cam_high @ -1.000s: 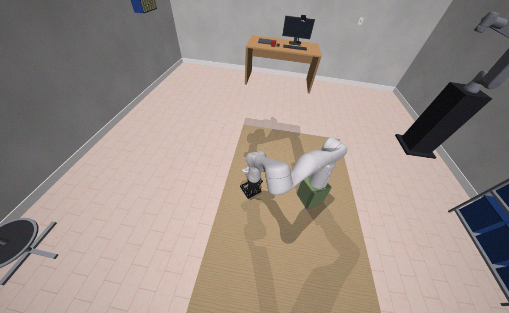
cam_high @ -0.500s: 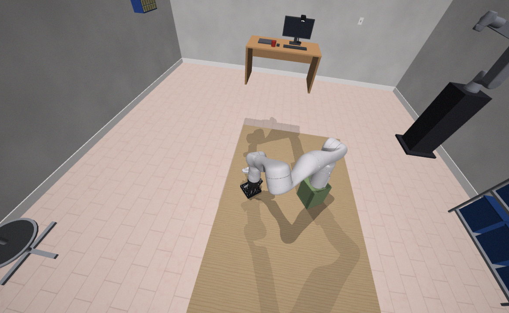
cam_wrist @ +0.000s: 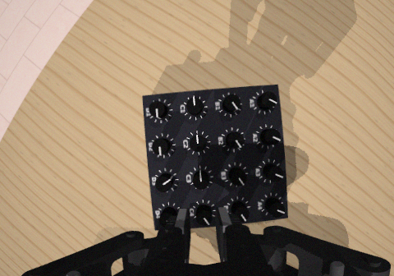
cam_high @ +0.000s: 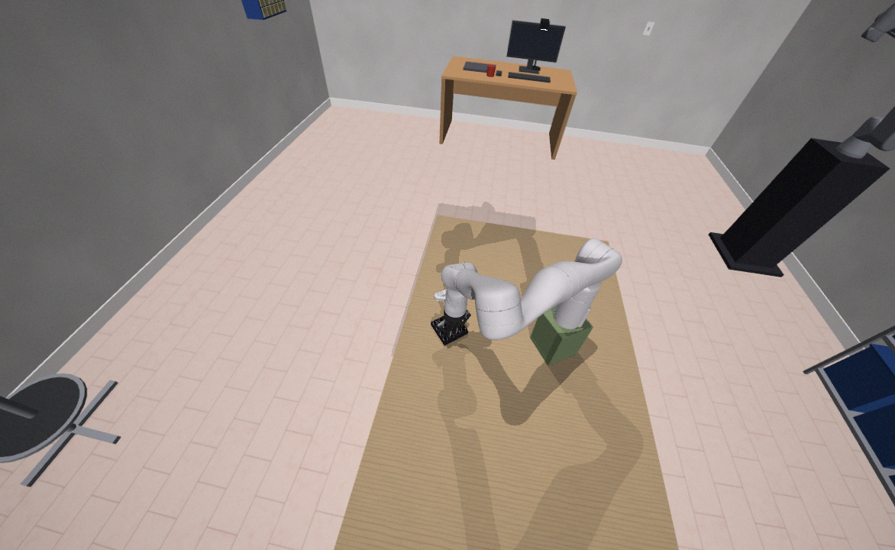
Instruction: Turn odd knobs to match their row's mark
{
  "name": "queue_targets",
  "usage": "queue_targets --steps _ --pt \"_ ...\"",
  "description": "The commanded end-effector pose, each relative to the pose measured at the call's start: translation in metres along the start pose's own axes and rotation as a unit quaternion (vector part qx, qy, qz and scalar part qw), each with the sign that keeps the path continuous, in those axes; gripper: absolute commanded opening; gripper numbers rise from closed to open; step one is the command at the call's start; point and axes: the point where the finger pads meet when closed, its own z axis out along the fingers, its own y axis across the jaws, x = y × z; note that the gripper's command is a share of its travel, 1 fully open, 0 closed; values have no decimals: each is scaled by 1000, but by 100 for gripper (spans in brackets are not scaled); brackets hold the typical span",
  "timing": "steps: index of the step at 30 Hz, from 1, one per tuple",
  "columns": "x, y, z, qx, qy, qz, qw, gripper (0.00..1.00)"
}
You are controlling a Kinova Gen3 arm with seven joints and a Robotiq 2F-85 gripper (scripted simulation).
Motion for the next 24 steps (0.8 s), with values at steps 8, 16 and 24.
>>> queue_targets --steps 8,16,24 --pt "2 1 0 1 2 -2 1000 19" --pt "2 2 0 0 2 -1 1000 19" --pt "2 2 0 0 2 -1 1000 19"
